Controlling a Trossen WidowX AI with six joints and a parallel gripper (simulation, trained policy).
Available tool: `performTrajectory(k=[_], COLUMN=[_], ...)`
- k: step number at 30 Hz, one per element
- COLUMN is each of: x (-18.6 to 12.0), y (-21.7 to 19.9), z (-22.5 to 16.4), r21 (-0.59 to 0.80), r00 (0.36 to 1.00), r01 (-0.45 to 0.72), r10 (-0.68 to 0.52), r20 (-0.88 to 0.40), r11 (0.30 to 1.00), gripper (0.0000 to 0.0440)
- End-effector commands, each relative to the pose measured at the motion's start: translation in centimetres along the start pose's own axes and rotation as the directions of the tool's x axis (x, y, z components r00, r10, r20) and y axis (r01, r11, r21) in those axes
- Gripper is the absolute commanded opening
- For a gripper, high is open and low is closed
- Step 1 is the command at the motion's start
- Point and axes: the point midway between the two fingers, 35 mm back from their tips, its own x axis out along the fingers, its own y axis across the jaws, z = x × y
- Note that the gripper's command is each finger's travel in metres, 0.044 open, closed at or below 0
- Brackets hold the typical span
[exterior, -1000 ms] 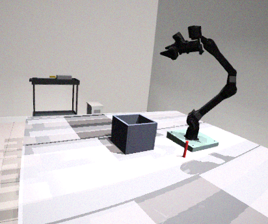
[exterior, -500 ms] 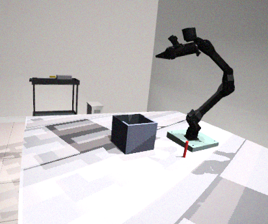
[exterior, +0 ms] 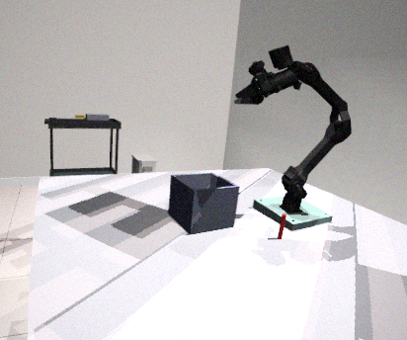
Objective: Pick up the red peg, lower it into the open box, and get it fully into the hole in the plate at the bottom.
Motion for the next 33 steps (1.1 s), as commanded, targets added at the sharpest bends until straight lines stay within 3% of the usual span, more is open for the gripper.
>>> performTrajectory(k=[1, 16, 33], x=[0.7, 1.9, 1.4], y=[0.9, 5.4, 8.3], z=[-1.3, -8.1, -16.5], r21=[0.039, 0.233, 0.341], r00=[0.998, 0.925, 0.736], r01=[-0.033, -0.099, 0.059], r10=[0.035, 0.176, 0.19], r20=[-0.057, -0.336, -0.65], r11=[0.999, 0.968, 0.938], gripper=[0.044, 0.044, 0.044])
